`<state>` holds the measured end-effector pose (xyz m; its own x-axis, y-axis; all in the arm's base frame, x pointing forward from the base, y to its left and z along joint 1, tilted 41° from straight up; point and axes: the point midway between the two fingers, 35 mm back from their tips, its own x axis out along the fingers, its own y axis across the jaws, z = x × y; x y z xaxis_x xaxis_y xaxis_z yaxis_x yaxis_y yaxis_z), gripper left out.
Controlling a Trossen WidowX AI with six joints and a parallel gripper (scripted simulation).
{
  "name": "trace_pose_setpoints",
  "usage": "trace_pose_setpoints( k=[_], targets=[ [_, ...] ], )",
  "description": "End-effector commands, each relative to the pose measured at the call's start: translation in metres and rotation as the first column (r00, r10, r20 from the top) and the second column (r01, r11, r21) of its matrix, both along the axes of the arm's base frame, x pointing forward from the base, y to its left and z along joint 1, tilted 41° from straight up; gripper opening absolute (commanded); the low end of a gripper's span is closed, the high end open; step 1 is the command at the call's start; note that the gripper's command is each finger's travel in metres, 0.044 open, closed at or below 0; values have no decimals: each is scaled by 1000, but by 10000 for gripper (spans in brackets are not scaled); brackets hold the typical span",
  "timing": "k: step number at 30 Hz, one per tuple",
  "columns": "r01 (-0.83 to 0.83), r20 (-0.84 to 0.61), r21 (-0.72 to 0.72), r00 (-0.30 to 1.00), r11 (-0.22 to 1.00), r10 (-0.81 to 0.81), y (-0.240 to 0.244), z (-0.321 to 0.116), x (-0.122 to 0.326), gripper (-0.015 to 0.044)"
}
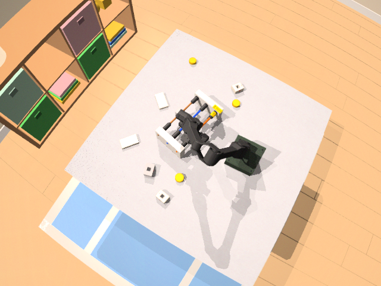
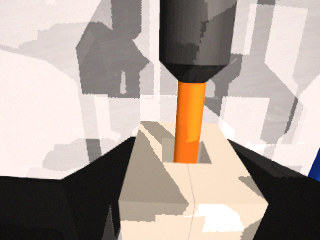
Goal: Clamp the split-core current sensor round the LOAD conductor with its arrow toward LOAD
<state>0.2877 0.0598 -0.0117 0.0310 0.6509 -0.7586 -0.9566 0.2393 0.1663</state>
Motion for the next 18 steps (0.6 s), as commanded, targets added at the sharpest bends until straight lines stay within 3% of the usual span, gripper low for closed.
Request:
trace_pose_setpoints(
  k=[1,9,18],
  targets=[
    [-1,1,0,1000,1000,1,0,0,0,53],
    [-1,1,0,1000,1000,1,0,0,0,263],
    [-1,1,0,1000,1000,1,0,0,0,268]
  ],
)
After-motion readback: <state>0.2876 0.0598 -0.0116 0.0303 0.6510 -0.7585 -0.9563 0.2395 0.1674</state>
